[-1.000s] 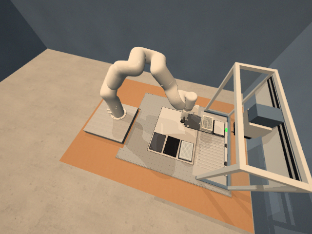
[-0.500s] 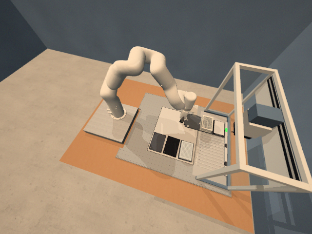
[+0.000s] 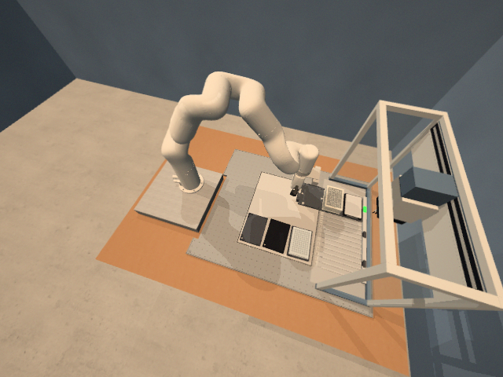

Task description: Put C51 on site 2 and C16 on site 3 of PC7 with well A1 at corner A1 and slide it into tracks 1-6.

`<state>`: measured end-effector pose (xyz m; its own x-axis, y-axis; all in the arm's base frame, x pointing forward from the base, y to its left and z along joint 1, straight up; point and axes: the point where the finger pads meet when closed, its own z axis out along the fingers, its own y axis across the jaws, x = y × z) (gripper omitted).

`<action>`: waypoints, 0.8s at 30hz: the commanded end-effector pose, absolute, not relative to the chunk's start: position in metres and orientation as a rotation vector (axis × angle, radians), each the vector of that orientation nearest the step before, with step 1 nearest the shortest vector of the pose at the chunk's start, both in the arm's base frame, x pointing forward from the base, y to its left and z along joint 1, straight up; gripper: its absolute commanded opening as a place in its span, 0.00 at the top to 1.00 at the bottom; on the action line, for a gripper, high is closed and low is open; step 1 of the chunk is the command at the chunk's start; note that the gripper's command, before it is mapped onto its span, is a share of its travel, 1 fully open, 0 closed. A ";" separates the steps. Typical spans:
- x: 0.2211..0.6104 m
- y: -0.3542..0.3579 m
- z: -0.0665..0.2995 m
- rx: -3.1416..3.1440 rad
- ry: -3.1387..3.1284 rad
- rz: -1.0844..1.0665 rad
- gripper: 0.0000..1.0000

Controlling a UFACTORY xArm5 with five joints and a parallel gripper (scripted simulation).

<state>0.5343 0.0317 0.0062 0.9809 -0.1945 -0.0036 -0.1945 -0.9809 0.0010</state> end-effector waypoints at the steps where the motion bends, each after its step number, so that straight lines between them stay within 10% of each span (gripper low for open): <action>1: 0.536 0.032 0.013 3.127 -0.307 0.001 0.19; 24: 0.536 0.032 0.048 3.127 -0.307 0.001 0.19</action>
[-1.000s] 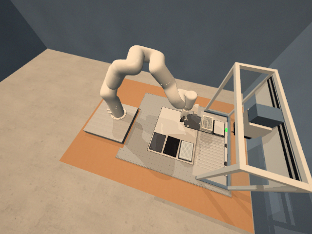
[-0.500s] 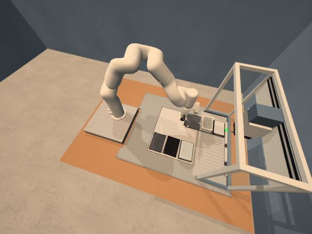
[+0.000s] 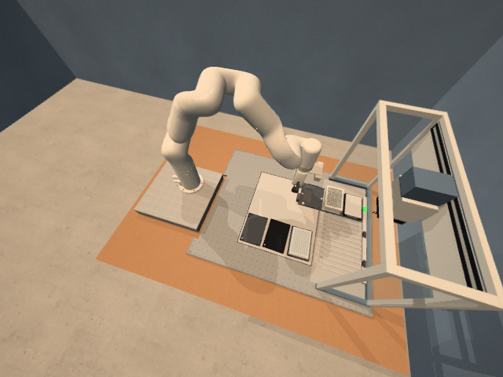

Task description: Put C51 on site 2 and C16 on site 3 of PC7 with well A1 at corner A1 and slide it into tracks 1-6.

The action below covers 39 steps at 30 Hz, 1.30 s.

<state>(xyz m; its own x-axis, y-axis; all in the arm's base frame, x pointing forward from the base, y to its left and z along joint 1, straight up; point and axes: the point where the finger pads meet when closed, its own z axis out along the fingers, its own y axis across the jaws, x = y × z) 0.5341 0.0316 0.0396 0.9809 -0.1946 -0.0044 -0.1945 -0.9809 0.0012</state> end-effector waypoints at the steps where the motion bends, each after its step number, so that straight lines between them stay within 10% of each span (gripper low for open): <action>1: 0.536 0.032 0.049 3.127 -0.307 0.001 0.19; 39: 0.536 0.032 0.106 3.127 -0.307 0.001 0.19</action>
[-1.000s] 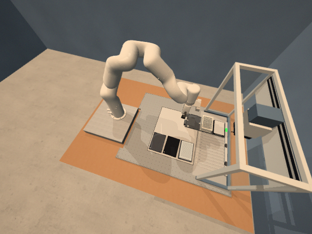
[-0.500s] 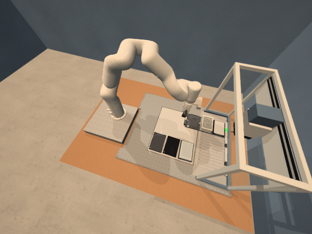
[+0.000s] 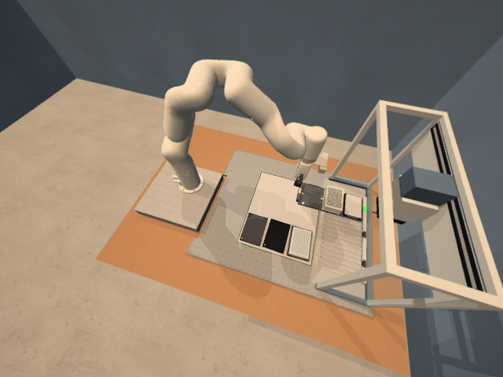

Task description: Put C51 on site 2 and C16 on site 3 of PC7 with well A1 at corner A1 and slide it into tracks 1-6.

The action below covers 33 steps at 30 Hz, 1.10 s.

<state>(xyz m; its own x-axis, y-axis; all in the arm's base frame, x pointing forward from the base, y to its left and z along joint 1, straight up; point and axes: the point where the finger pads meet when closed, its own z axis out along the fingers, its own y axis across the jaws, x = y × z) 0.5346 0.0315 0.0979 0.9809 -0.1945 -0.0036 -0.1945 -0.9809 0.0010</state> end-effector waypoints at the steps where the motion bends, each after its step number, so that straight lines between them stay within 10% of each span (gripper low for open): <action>1: 0.536 0.032 0.108 3.127 -0.307 0.001 0.19; 33: 0.536 0.032 0.143 3.127 -0.307 0.001 0.19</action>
